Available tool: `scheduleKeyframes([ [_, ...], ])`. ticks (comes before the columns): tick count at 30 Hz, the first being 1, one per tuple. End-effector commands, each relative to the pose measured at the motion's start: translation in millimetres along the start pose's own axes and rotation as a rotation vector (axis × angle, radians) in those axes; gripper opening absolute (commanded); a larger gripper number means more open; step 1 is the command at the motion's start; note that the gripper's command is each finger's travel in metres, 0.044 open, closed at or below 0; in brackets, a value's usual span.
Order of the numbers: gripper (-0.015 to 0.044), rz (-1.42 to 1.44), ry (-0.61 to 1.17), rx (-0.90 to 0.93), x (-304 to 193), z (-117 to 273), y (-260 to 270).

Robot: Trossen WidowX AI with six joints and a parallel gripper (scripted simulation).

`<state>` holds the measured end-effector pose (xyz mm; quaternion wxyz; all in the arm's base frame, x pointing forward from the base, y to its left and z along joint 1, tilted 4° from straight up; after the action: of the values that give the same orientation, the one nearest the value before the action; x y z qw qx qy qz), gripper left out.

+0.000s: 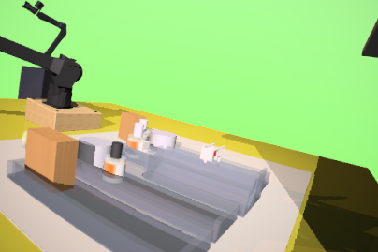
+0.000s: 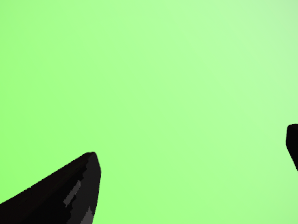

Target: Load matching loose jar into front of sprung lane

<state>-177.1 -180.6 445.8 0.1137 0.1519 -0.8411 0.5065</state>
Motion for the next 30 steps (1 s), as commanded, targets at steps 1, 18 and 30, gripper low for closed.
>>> scheduleKeyframes([
  [1,0.0426,0.001,0.003,0.0,-0.8,-1.0,-0.2],
  [18,0.044,-0.454,0.676,0.07,-135.4,-182.9,-8.1],
  [30,0.044,-0.929,1.346,-0.112,-321.4,-230.5,17.4],
])
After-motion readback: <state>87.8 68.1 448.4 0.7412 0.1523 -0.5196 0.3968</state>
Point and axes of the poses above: the point midway between the two fingers, 35 mm back from their tips, its own z axis back along the fingers, its own y axis across the jaws, x = y × z, the point moved 8 cm from there along z, back along the fingers, and after that the axes turned 4 degrees about -z, right-handed, at the moved point
